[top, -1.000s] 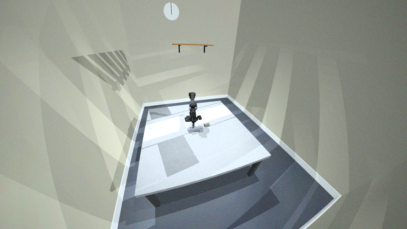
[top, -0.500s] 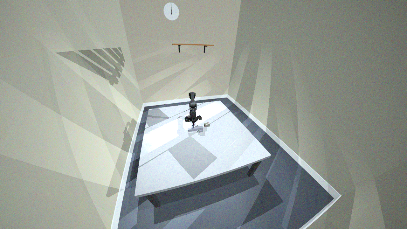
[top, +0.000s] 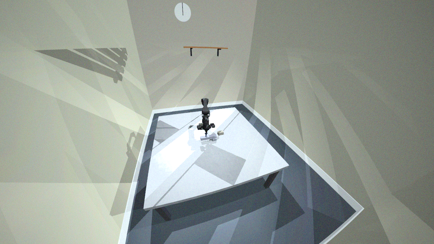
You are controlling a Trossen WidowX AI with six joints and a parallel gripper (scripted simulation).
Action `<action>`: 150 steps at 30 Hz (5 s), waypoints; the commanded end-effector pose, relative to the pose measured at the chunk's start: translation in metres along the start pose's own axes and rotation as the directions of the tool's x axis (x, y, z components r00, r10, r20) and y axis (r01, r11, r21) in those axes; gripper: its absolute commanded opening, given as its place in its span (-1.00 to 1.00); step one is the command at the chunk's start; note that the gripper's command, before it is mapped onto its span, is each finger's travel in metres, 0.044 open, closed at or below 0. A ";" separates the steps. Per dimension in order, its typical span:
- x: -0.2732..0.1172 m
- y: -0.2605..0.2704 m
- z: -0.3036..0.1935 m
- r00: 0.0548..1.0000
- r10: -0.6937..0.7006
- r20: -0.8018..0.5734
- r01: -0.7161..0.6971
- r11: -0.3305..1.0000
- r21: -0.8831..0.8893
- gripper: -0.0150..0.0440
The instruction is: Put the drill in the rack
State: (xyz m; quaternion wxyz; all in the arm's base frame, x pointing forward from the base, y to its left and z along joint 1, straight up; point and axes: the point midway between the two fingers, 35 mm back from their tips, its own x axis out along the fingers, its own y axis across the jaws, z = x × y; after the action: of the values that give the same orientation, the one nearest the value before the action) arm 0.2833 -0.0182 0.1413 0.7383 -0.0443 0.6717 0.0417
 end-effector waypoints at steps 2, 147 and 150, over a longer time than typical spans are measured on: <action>0.024 -0.003 -0.008 0.998 0.003 -0.070 -0.003 1.000 0.003 -0.49; 0.095 0.188 -0.006 0.997 0.021 -0.070 -0.070 0.002 -0.998 -0.49; 0.095 0.193 -0.006 0.997 0.021 -0.070 -0.070 0.003 -0.998 -0.49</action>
State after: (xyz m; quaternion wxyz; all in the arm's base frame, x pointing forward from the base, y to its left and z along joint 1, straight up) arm 0.2625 0.1671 0.0430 0.4760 -0.5323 0.4614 0.5265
